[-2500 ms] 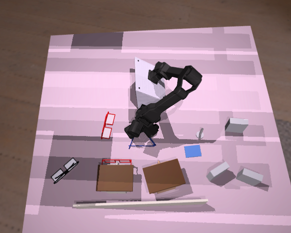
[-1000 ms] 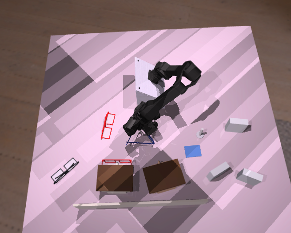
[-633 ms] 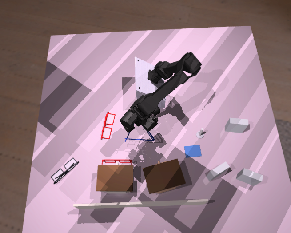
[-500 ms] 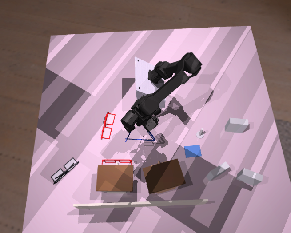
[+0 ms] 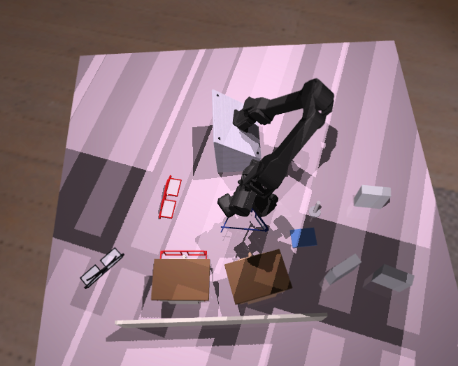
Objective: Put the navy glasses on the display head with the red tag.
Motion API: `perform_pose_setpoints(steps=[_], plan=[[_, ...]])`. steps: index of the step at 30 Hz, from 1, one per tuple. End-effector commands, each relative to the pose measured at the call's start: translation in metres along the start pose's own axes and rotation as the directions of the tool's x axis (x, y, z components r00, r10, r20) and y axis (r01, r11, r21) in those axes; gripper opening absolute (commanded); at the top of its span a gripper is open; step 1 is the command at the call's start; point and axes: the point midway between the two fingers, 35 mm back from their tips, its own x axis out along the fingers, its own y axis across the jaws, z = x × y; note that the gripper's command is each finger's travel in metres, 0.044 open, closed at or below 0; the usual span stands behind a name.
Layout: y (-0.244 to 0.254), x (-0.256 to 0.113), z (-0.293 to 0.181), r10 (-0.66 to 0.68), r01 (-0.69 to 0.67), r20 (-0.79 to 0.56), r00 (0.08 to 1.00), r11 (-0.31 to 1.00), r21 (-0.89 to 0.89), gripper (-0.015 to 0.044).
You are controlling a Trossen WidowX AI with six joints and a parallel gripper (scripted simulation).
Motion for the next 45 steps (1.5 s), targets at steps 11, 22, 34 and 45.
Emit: perform_pose_setpoints(steps=[11, 22, 34, 45], plan=[[0.07, -0.007, 0.06, -0.025, 0.025, 0.014, 1.0, 1.0, -0.004, 0.0], [0.143, -0.01, 0.091, -0.01, 0.01, 0.033, 0.999, 1.0, -0.008, 0.0], [0.232, -0.019, 0.102, 0.045, -0.044, 0.057, 0.997, 0.999, -0.012, 0.0], [0.25, -0.016, 0.102, 0.061, -0.061, 0.06, 0.996, 0.998, -0.013, 0.0]])
